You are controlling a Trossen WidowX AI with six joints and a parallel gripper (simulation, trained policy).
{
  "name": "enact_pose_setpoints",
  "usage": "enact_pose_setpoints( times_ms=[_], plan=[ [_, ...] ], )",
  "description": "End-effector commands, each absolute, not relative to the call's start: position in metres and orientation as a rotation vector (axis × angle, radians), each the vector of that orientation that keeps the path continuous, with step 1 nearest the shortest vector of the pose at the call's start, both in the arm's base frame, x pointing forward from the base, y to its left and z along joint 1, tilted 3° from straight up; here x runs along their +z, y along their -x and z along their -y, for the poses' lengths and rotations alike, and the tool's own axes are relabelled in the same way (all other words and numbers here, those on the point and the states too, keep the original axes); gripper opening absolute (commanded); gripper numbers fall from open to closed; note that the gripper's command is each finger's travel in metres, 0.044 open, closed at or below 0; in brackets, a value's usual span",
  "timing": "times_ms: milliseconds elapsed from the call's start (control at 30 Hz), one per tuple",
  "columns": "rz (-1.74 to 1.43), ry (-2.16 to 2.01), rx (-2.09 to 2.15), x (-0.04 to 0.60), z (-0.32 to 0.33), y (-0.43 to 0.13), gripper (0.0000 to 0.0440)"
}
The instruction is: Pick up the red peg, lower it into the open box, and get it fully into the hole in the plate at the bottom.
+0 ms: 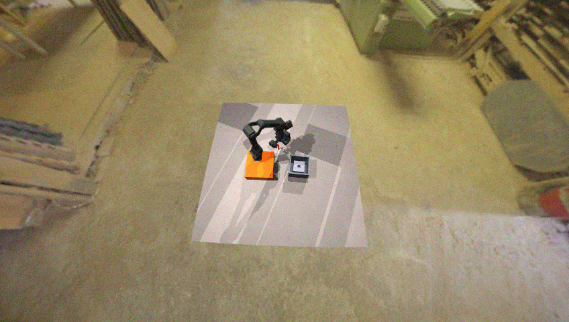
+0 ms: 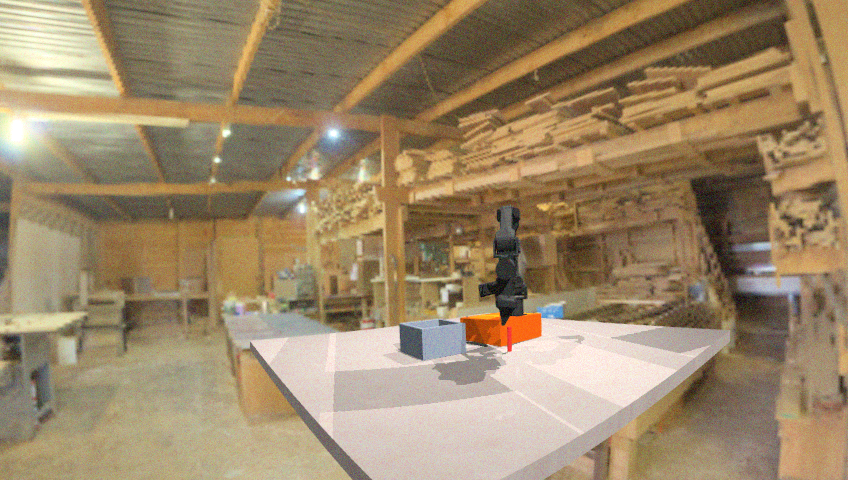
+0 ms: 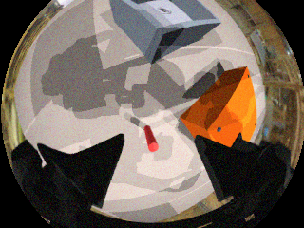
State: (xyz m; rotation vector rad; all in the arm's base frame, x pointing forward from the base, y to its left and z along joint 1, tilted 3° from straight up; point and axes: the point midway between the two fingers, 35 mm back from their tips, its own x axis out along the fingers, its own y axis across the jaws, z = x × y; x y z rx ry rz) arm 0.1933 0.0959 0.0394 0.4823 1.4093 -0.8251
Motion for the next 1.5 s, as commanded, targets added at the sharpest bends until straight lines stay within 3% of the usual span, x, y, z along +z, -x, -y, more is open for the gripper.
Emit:
enact_pose_setpoints(
  times_ms=[0,433,567,933,967,1467],
  plan=[
    [-1.405,-0.503,-0.857,0.020,-0.094,-0.188,0.0403],
    [-1.353,-0.597,-0.856,-0.026,-0.099,-0.184,0.0377],
    [-1.361,-0.613,-0.875,-0.035,-0.098,-0.178,0.0295],
    [-1.433,-0.651,-0.886,-0.038,-0.102,-0.177,0.0010],
    [-1.441,-0.655,-0.885,-0.038,-0.102,-0.177,0.0000],
    [-1.310,-0.574,-0.785,0.006,-0.085,-0.201,0.0000]
  ],
)
